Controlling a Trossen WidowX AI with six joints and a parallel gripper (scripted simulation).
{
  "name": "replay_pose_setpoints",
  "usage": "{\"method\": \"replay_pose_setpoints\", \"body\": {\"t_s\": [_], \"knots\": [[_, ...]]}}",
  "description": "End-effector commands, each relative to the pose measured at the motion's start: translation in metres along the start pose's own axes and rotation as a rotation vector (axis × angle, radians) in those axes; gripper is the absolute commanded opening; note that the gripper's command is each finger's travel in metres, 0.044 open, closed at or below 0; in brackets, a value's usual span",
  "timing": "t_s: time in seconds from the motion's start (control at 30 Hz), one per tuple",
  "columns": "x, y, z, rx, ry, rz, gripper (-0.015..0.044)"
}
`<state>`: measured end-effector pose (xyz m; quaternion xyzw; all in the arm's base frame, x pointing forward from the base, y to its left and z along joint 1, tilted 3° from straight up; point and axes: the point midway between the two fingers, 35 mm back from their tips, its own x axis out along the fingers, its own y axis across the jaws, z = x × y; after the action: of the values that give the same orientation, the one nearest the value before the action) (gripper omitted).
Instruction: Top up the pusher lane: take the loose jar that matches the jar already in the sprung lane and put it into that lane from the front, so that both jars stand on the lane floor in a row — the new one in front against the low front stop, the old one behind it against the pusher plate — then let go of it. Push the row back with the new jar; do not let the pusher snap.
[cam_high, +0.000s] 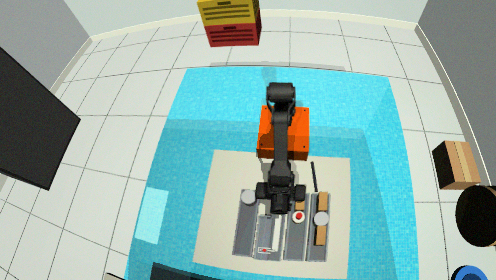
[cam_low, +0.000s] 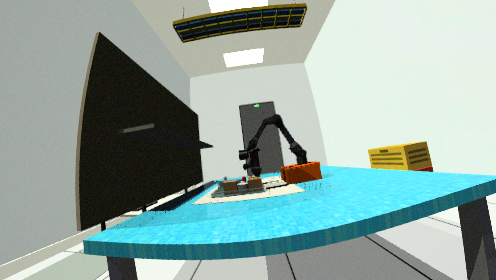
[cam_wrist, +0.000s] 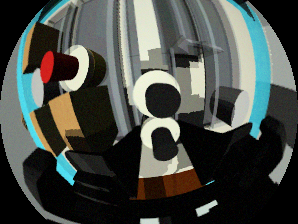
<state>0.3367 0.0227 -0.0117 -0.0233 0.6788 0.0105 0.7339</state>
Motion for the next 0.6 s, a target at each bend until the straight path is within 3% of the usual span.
{"method": "replay_pose_setpoints", "body": {"t_s": [0.0, 0.17, 0.57], "knots": [[0.0001, -0.0001, -0.0009, -0.003, -0.001, 0.003, 0.0000], [0.0001, -0.0001, -0.0009, -0.003, -0.001, 0.003, 0.0000], [0.0000, -0.0001, -0.0001, -0.003, -0.001, 0.003, 0.0298]]}}
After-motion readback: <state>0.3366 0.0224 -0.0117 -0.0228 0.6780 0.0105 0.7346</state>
